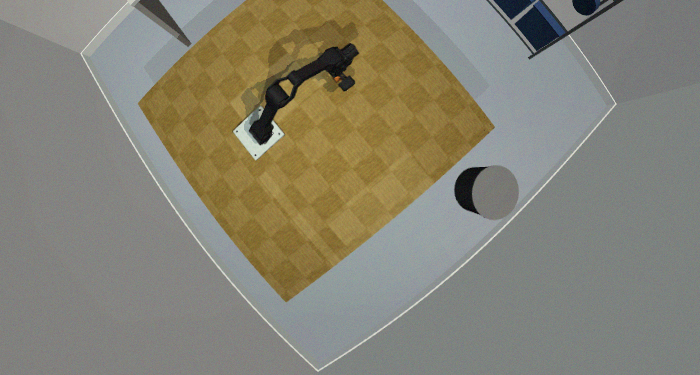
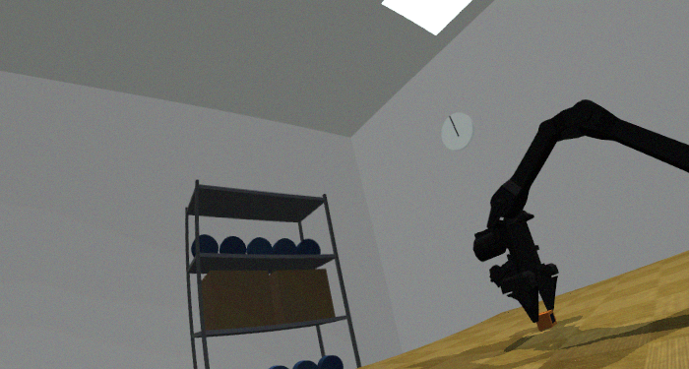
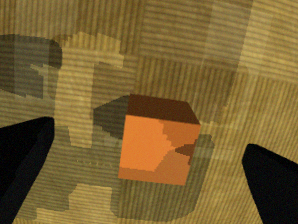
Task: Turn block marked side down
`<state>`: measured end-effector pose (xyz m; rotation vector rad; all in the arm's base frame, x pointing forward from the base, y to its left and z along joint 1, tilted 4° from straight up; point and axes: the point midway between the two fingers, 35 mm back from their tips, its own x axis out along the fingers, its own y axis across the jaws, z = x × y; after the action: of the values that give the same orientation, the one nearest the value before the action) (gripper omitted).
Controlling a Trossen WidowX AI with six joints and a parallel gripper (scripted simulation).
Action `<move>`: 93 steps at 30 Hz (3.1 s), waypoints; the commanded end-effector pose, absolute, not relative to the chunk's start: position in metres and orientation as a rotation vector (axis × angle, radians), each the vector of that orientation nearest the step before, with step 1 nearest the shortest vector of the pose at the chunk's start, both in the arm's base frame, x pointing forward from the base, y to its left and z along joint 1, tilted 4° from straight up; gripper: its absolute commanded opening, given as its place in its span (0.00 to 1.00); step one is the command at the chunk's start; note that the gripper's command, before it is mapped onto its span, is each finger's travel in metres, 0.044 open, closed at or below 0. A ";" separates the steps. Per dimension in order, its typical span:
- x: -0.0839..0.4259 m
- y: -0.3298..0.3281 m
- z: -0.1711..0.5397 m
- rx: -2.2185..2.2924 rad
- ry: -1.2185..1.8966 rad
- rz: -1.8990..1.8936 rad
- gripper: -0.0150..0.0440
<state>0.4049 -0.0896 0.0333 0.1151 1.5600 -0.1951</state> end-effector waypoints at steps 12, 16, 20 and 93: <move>0.404 -0.090 0.024 0.110 1.568 -0.194 0.56; 0.404 -0.090 0.024 0.110 1.568 -0.194 0.44; 0.404 -0.090 0.024 0.110 1.568 -0.194 0.40; 0.408 -0.091 0.028 0.043 0.930 -0.203 0.25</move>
<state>0.4068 -0.0904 0.0363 0.0485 0.9682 -0.2086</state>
